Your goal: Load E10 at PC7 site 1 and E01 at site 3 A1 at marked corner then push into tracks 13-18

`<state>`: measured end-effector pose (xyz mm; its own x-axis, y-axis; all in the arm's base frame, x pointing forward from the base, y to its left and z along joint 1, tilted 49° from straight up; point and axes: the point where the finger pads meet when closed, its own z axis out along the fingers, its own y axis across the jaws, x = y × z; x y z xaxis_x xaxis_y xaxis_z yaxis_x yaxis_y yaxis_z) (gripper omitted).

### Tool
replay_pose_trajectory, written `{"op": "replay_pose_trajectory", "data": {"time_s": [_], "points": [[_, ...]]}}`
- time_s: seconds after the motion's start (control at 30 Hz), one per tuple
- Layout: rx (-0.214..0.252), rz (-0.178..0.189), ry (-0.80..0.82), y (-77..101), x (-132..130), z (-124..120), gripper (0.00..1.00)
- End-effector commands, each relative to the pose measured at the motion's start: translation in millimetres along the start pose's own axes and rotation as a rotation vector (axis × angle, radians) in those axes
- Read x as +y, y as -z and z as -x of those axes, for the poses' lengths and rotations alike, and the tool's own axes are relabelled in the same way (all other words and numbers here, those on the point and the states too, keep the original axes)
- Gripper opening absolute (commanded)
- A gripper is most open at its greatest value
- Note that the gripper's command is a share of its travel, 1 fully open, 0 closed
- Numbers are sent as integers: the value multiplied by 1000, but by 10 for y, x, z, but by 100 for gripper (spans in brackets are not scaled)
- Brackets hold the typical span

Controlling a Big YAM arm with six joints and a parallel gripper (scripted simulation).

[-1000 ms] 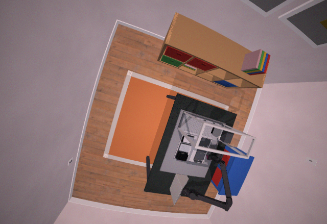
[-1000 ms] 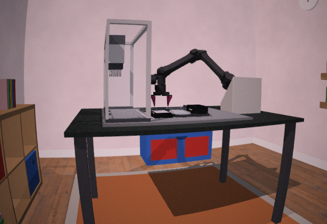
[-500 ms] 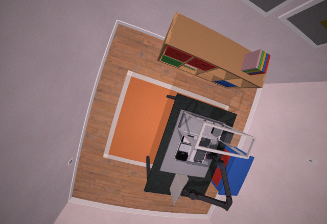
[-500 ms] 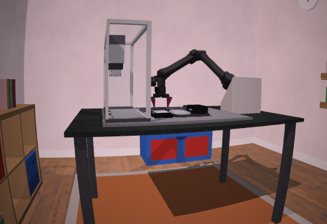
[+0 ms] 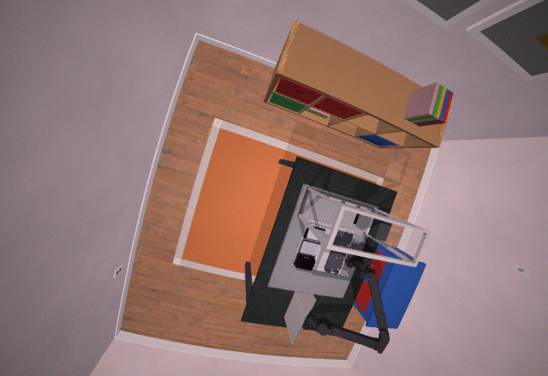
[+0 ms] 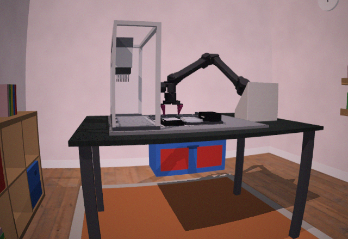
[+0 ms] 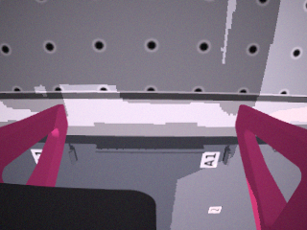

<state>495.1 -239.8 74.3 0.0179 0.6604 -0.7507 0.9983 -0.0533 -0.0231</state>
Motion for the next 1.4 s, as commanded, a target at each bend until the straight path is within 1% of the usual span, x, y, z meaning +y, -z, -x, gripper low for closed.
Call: {"op": "replay_pose_trajectory", "data": {"time_s": [0.0, 0.27, 0.67, 1.1, 1.2, 1.23, 1.37], "points": [[-3, 22, 13, 38, 98, -60, 100], [-3, 34, 14, 104, 129, -140, 100], [-4, 36, 1, 116, 141, -162, 100], [-4, 27, 12, 121, 103, -224, 100], [-4, 26, 12, 125, 104, -225, 100], [-5, 31, 6, 145, 138, -201, 100], [-3, 26, 13, 149, 119, -222, 100]]}}
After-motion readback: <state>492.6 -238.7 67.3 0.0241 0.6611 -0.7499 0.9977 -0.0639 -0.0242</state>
